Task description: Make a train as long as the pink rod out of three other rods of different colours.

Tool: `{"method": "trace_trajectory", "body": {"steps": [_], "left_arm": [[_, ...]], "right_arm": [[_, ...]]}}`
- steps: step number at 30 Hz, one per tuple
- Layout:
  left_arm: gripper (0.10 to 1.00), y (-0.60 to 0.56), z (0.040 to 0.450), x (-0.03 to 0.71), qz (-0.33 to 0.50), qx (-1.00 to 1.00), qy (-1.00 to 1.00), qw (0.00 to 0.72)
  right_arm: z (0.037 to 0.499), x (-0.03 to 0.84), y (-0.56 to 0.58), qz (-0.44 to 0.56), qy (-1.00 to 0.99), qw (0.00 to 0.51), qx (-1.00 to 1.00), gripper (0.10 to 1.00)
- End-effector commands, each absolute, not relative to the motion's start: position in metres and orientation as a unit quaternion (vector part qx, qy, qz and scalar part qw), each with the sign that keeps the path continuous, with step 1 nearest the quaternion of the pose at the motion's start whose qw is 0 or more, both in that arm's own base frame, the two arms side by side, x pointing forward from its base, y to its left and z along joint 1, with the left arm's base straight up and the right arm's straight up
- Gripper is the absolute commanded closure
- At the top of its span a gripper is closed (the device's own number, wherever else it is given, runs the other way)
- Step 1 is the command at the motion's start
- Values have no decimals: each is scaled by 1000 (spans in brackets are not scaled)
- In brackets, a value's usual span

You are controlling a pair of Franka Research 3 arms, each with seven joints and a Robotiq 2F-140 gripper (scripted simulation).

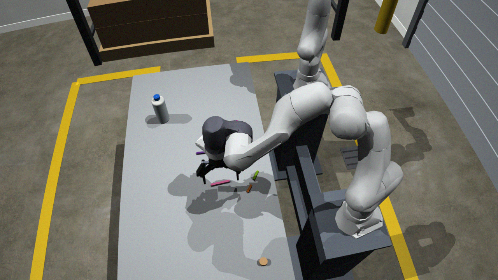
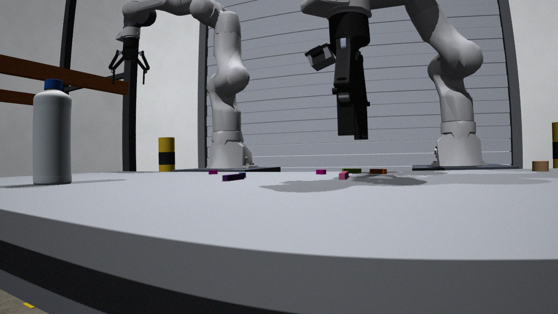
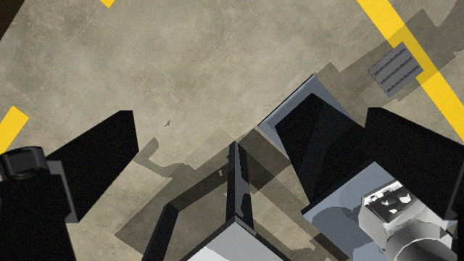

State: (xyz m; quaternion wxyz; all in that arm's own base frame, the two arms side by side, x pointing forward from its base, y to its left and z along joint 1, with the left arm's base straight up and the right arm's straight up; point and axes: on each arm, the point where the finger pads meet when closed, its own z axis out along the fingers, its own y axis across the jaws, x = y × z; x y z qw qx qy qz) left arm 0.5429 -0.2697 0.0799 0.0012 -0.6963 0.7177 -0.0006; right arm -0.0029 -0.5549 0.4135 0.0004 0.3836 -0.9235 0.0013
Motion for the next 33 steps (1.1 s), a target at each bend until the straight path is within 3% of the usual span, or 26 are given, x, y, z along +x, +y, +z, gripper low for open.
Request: {"method": "trace_trajectory", "body": {"steps": [1,33], "left_arm": [[98,-270,80,542,0,-698,716,0],[98,-316,82,553,0,-838,546,1]], "right_arm": [[413,-2,-554,0,-925,0,381,98],[413,-2,-554,0,-925,0,381,98]]}}
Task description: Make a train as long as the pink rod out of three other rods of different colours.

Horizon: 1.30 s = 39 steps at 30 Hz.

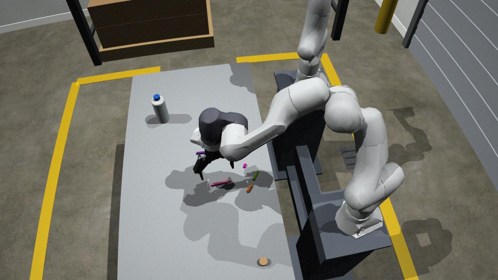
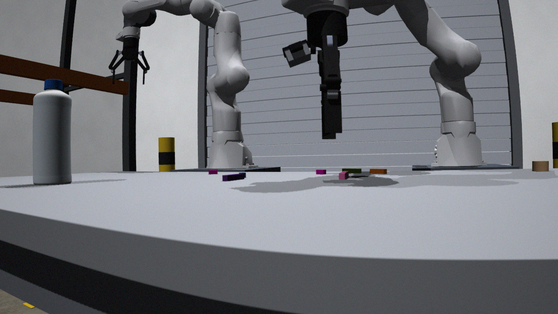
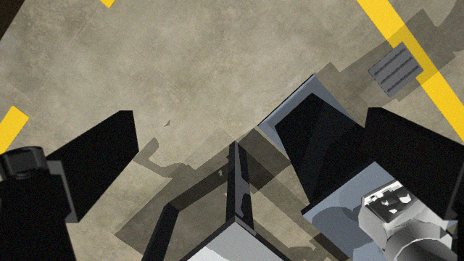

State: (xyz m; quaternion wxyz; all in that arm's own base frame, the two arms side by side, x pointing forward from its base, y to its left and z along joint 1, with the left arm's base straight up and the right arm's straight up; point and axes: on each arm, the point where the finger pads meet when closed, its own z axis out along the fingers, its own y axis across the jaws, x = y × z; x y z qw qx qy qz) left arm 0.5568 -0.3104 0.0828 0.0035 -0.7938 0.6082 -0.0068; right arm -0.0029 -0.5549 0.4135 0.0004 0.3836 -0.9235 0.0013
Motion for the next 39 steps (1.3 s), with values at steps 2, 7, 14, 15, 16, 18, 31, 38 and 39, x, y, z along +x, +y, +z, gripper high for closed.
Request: {"method": "trace_trajectory", "body": {"steps": [2,7,14,15,16,18,31,38,39], "left_arm": [[98,-319,82,554,0,-846,533,1],[98,-328,82,555,0,-866,500,1],[98,-341,83,556,0,-891,455,1],[98,-343,83,556,0,-894,448,1],[98,-345,83,556,0,-897,441,1],[98,-348,83,556,0,-904,428,1],[98,-373,83,556,0,-941,340,1],[98,-386,83,555,0,-957,291,1],[98,-388,83,555,0,-959,284,1]], "right_arm": [[413,-2,-554,0,-925,0,381,98],[413,-2,-554,0,-925,0,381,98],[413,-2,-554,0,-925,0,381,98],[413,-2,-554,0,-925,0,381,98],[413,-2,-554,0,-925,0,381,98],[413,-2,-554,0,-925,0,381,98],[413,-2,-554,0,-925,0,381,98],[413,-2,-554,0,-925,0,381,98],[413,-2,-554,0,-925,0,381,98]]}}
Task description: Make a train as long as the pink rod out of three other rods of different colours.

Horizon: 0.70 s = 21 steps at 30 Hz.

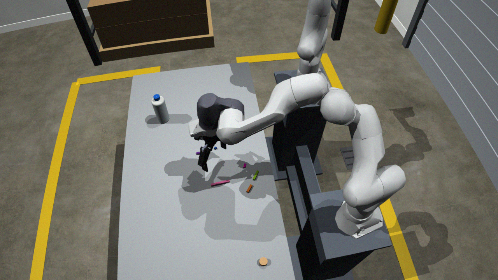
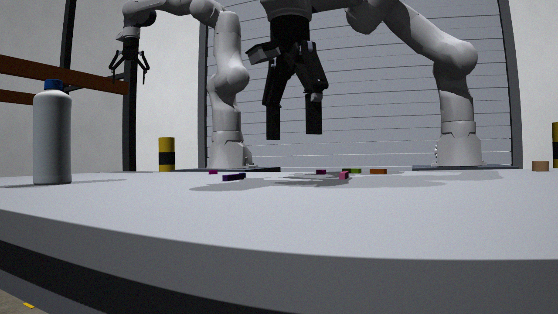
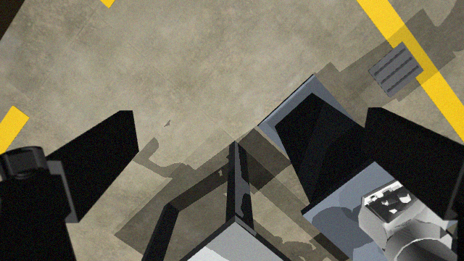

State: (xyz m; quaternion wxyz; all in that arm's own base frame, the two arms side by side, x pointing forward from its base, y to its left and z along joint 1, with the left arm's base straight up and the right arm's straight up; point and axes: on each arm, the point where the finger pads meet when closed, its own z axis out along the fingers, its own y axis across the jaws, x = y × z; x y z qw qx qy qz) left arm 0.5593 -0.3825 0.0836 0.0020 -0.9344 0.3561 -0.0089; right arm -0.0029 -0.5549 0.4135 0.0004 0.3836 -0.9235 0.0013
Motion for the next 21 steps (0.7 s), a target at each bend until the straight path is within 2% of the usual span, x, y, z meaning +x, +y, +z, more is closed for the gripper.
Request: {"method": "trace_trajectory", "body": {"steps": [1,21], "left_arm": [[98,-390,83,555,0,-961,277,1],[98,-427,82,549,-1,-988,153,0]], "right_arm": [[413,-2,-554,0,-925,0,381,98],[413,-2,-554,0,-925,0,381,98]]}}
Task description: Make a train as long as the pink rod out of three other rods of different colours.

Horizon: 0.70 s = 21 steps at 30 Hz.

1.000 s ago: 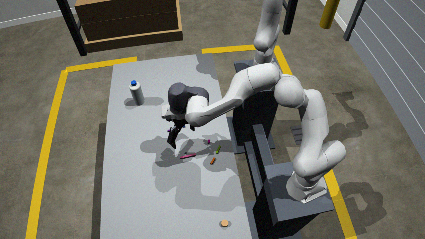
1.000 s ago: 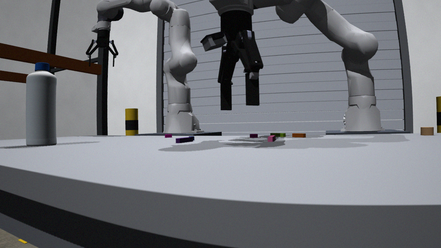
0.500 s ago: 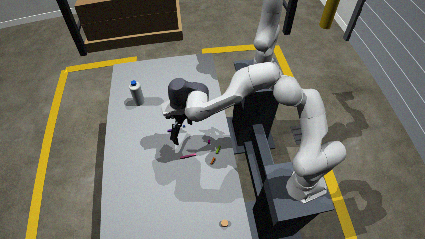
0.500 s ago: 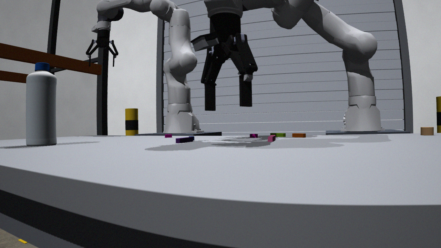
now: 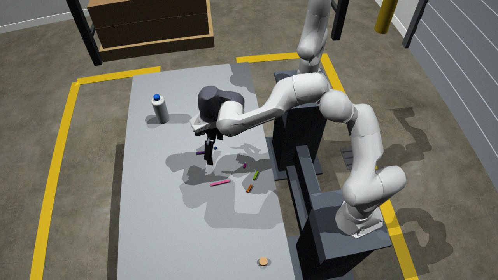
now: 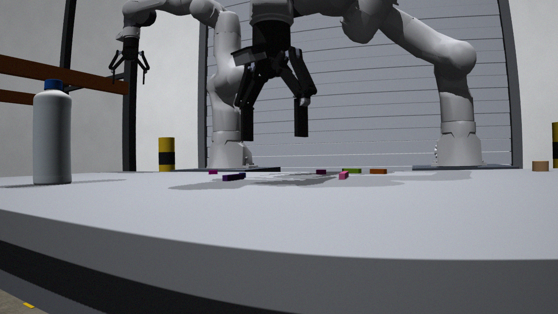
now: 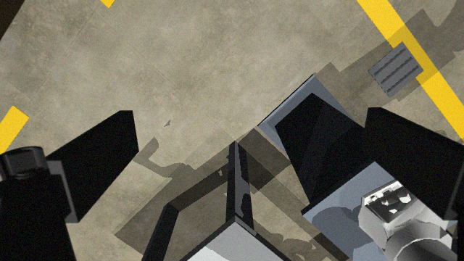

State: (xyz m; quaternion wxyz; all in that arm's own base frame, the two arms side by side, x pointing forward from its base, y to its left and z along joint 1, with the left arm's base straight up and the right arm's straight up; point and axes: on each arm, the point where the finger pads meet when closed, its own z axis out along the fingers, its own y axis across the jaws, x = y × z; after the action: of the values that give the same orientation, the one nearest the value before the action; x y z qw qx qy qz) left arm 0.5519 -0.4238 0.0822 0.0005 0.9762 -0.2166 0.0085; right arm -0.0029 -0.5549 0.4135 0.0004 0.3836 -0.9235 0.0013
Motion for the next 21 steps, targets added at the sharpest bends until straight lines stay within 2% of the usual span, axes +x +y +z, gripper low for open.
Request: {"method": "trace_trajectory", "body": {"steps": [1,21], "left_arm": [[98,-432,82,547,1,991,-135,0],[98,-469,79,536,0,1000,-13,0]], "right_arm": [[413,-2,-554,0,-925,0,381,98],[413,-2,-554,0,-925,0,381,98]]}}
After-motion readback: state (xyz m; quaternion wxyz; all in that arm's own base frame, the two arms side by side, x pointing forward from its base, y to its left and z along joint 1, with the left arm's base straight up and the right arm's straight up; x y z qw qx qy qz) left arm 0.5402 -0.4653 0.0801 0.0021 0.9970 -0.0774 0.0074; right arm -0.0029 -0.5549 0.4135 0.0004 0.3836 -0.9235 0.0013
